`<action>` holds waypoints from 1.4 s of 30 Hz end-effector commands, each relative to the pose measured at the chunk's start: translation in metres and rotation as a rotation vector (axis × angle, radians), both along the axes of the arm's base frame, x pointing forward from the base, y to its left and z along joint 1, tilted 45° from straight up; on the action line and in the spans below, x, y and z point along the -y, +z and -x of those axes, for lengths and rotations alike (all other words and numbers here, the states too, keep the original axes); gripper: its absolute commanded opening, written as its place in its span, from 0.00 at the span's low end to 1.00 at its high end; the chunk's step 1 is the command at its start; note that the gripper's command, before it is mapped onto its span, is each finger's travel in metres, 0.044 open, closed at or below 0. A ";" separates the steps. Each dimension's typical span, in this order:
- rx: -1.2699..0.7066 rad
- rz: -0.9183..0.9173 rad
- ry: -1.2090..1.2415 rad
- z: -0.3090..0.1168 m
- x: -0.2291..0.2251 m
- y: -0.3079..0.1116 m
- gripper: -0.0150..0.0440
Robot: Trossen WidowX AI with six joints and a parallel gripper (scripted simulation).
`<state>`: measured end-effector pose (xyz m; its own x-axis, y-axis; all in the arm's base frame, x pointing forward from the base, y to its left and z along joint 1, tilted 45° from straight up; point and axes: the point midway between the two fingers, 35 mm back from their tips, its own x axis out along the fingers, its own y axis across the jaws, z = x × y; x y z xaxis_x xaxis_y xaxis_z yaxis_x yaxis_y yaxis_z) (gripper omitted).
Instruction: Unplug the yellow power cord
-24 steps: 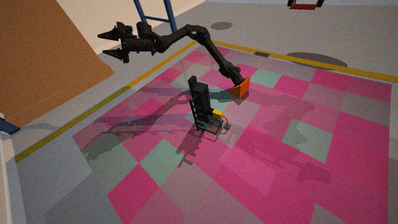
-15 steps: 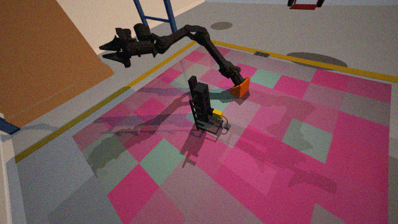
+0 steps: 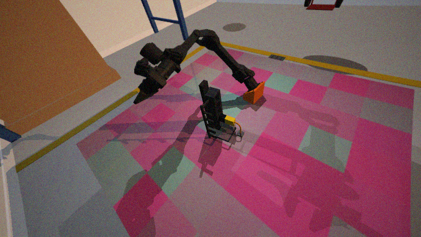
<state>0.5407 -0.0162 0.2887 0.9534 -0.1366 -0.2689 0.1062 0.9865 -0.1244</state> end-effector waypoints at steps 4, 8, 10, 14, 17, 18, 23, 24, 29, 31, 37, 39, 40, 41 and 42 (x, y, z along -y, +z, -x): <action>-0.314 0.192 0.090 0.012 -0.039 -0.090 0.53; -0.506 0.328 0.168 0.031 -0.060 -0.141 0.53; -0.606 0.403 0.215 0.044 -0.070 -0.166 0.53; -0.801 0.561 0.321 0.074 -0.085 -0.210 0.53; -0.951 0.683 0.420 0.101 -0.095 -0.240 0.53; -1.007 0.726 0.463 0.112 -0.098 -0.252 0.53; -1.175 0.855 0.598 0.148 -0.106 -0.281 0.53; -1.199 0.873 0.610 0.152 -0.105 -0.284 0.53; -1.484 1.074 0.772 0.203 -0.088 -0.308 0.53; -1.637 1.181 0.872 0.228 -0.078 -0.313 0.53; -1.816 1.300 1.003 0.255 -0.066 -0.314 0.53; -1.816 1.300 1.003 0.255 -0.066 -0.314 0.53; -1.816 1.300 1.003 0.255 -0.066 -0.314 0.53; -1.816 1.300 1.003 0.255 -0.067 -0.315 0.53; -1.816 1.300 1.003 0.255 -0.067 -0.315 0.53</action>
